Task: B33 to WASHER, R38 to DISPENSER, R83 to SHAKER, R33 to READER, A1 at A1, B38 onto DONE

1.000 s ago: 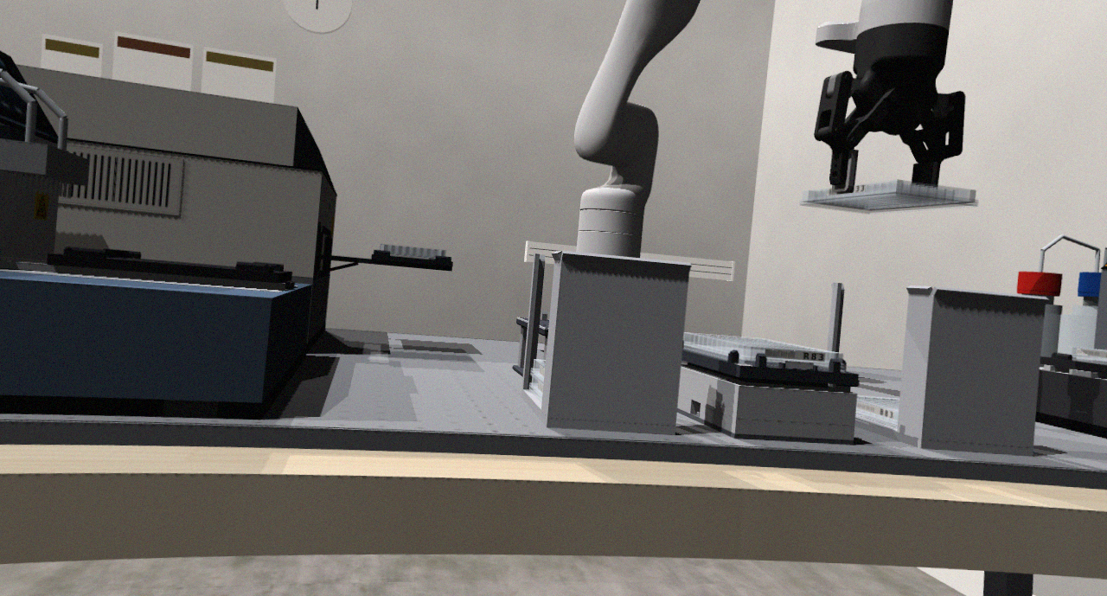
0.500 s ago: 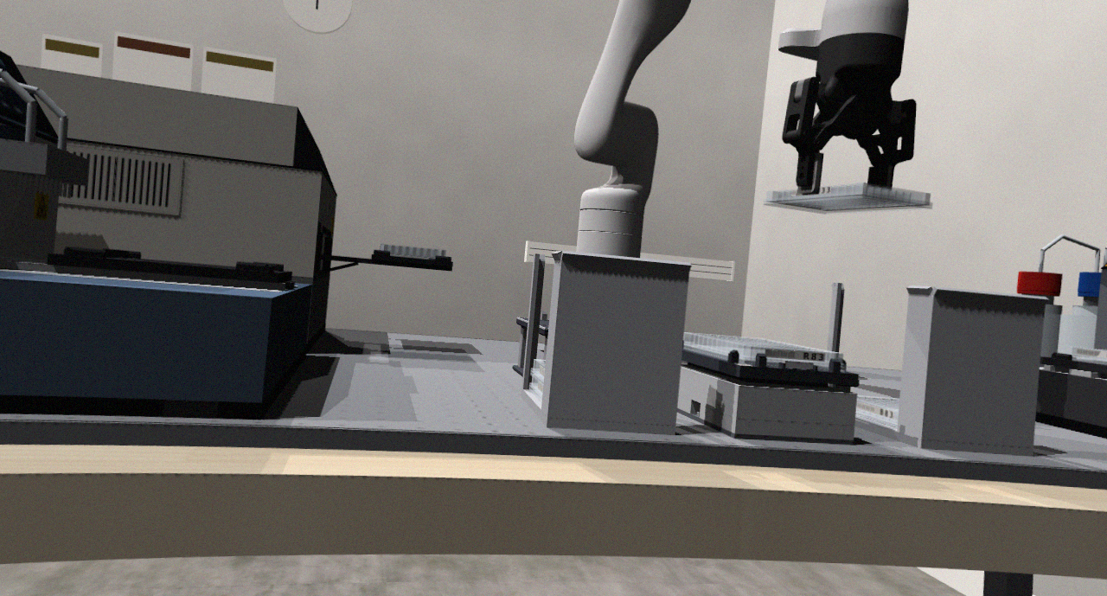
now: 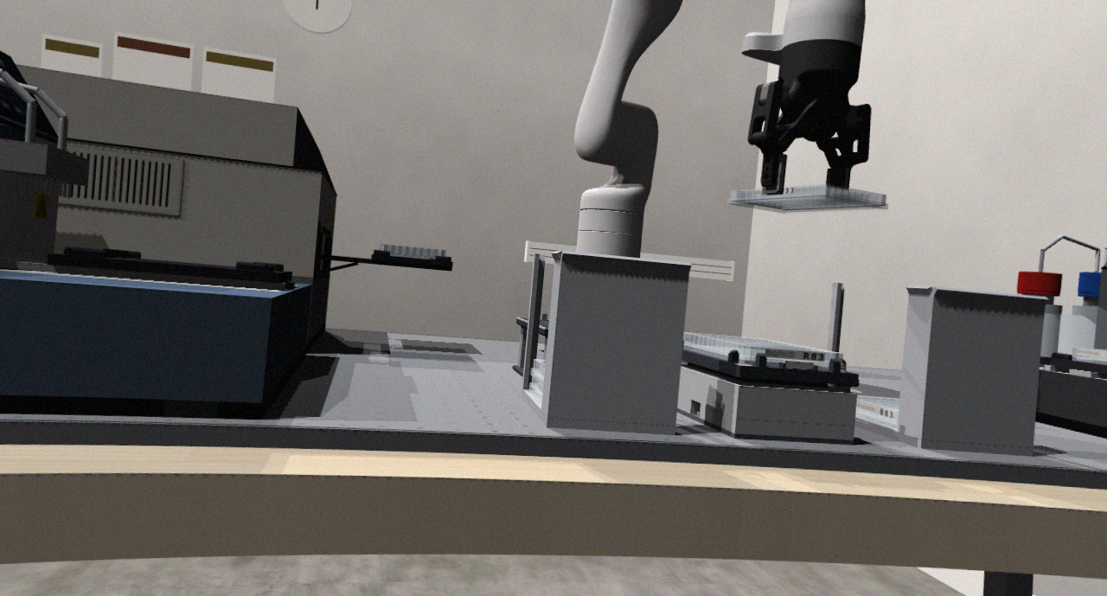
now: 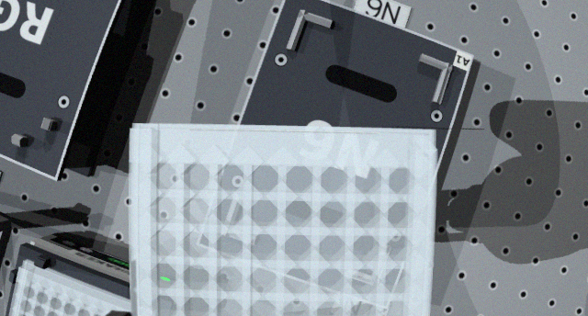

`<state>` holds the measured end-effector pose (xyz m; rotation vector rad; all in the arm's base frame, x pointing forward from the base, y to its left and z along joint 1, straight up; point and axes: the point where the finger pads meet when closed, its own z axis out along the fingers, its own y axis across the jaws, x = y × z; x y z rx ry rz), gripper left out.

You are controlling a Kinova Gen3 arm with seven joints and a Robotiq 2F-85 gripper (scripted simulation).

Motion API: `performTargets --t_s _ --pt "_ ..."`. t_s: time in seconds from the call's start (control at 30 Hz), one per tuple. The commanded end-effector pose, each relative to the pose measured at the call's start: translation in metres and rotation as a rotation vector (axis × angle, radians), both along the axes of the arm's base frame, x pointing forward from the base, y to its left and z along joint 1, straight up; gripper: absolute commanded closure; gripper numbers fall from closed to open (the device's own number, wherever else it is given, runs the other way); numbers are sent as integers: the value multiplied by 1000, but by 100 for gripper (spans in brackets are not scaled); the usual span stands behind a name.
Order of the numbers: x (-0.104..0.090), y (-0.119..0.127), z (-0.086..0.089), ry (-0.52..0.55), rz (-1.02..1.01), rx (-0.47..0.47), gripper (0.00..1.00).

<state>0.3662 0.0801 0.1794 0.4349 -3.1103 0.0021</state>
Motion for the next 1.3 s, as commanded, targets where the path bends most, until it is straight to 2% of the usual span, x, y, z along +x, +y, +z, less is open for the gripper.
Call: performTargets --t_s 0.0,0.2,0.3,0.8,0.87,1.27 --pt "-9 -10 1 -2 48 2 6" --pt "-23 -24 1 -2 52 2 6" --pt "-23 -24 1 -2 52 2 6" --pt "-32 -73 1 -2 172 2 6" --pt "-32 -73 1 -2 172 2 6" --pt "-30 -113 1 -2 293 2 6"
